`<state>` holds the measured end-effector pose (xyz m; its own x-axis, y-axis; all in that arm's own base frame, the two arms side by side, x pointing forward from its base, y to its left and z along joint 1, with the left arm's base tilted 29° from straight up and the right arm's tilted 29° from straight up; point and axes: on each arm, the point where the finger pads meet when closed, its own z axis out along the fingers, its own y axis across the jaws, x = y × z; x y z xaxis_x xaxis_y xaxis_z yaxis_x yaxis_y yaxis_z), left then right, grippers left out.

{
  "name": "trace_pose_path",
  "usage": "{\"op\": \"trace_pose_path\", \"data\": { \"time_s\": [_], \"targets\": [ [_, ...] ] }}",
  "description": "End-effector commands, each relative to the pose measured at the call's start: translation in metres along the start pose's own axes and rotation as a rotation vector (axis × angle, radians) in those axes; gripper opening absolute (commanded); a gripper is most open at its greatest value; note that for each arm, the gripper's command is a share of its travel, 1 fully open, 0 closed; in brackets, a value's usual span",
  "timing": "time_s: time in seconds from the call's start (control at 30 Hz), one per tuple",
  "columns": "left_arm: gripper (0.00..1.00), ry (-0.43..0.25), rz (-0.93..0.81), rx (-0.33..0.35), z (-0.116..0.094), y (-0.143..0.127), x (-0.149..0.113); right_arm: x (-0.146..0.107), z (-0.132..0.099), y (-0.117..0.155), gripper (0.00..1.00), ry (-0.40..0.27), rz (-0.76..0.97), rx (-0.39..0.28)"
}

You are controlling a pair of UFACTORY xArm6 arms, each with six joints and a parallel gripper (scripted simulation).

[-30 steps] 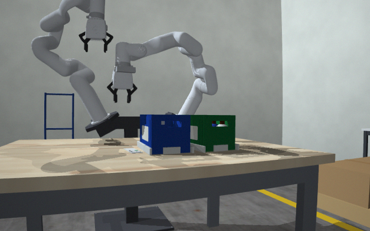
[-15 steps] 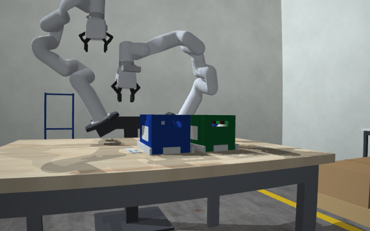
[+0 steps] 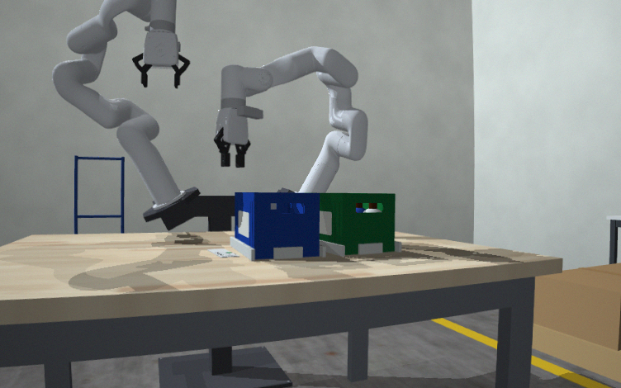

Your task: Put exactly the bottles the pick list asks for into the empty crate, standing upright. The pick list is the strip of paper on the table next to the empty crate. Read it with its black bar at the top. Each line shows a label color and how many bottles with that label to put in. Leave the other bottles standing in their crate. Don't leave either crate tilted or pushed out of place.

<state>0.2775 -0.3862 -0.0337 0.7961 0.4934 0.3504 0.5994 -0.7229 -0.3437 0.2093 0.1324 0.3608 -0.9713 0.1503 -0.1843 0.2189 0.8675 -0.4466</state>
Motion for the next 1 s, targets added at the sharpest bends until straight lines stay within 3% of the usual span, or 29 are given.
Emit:
{"op": "trace_pose_path", "data": {
  "time_s": [0.0,0.97],
  "targets": [
    [0.65,0.001,-0.096,-0.019,-0.006,-0.008,0.012,0.000,-0.001,0.000,1.00,-0.001,0.001,-0.002],
    [0.65,-0.007,-0.997,-0.020,-0.034,-0.087,0.118,0.000,-0.001,0.000,1.00,-0.001,0.001,-0.002]
  ]
}}
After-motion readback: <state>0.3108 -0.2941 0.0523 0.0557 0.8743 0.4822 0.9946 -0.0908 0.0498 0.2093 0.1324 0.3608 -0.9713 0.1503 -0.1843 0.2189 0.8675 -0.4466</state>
